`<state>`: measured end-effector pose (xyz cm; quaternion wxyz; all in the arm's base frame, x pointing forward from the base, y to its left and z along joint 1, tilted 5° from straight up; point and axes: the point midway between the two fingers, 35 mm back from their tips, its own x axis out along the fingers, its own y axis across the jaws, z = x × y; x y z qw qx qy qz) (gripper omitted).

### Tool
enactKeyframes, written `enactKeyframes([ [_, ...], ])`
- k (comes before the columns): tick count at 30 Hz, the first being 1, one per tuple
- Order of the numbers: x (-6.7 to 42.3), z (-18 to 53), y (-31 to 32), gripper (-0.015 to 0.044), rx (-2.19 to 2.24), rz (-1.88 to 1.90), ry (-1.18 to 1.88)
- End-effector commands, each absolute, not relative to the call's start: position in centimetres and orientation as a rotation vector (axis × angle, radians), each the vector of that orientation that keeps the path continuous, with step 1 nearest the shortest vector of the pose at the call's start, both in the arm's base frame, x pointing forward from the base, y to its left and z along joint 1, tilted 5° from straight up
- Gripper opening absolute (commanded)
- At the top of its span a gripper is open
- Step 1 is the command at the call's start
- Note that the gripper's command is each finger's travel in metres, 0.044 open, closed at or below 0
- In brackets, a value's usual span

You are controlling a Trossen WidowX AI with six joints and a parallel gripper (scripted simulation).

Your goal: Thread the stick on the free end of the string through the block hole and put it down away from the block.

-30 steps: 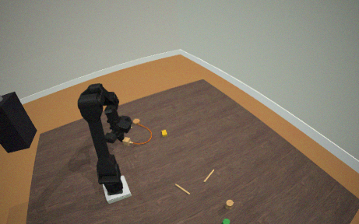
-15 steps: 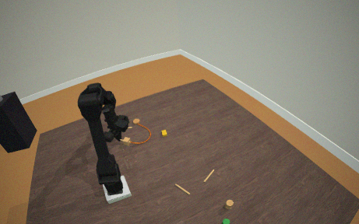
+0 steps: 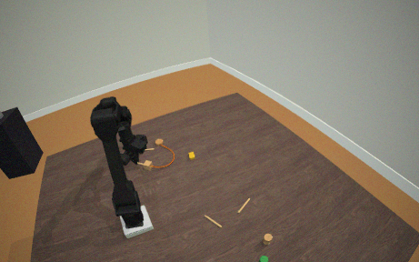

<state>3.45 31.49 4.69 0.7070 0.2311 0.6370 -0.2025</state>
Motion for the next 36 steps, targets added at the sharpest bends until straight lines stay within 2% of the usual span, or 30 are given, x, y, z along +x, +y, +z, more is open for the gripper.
enactKeyframes([
  [1,3.0,4.8,31.9,0.0,0.516,-0.45,1.42],
  [36,0.1,4.8,33.8,0.0,0.516,-0.447,1.423],
])
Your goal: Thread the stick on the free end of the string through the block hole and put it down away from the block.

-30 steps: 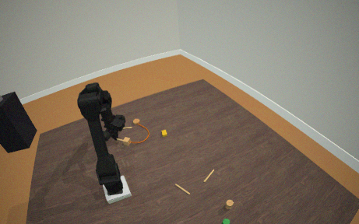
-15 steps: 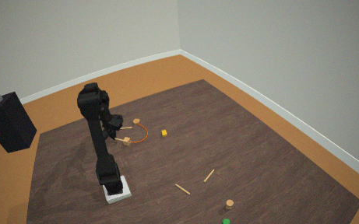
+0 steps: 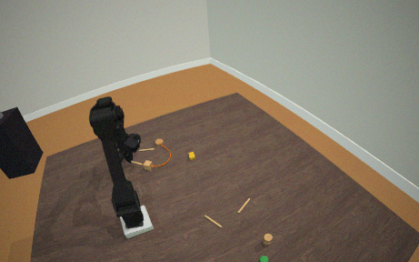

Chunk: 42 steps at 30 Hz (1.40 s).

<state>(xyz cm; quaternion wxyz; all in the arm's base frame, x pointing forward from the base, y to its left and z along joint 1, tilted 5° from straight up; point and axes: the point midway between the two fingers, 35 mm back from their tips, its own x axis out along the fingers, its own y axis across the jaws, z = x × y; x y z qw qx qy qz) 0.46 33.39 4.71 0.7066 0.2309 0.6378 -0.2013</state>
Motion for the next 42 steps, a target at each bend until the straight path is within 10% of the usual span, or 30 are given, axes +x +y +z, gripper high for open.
enactKeyframes([
  [1,0.0,4.8,33.8,0.0,0.516,-0.447,1.424],
  [29,-2.1,3.7,35.3,0.0,0.536,-0.421,1.414],
  [37,-2.2,4.9,35.3,0.021,0.532,-0.42,1.423],
  [42,-2.6,11.6,34.7,0.021,0.532,-0.422,1.423],
])
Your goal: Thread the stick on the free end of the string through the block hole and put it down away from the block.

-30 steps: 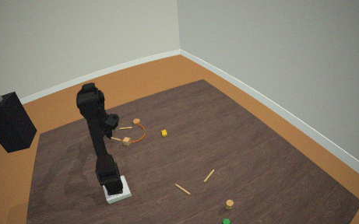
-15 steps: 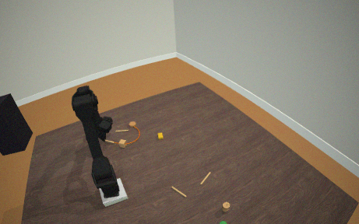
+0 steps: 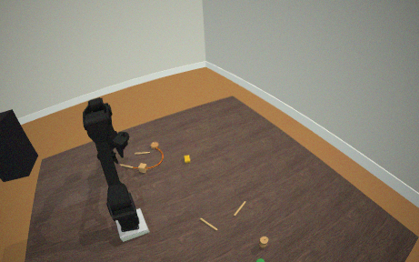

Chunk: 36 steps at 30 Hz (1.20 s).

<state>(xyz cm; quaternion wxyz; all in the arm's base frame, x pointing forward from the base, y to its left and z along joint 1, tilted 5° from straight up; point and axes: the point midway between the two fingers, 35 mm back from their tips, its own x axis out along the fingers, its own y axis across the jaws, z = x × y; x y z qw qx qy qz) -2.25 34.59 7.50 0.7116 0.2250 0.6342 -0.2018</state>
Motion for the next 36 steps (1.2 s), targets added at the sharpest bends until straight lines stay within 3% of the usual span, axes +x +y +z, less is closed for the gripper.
enactKeyframes([
  [1,-2.6,11.9,34.6,0.021,0.532,-0.422,1.422],
  [5,-2.6,11.9,34.6,0.021,0.532,-0.422,1.422],
  [14,-2.7,13.4,34.7,0.044,0.539,-0.411,1.428],
  [36,-2.7,13.9,34.6,0.044,0.533,-0.412,1.427],
])
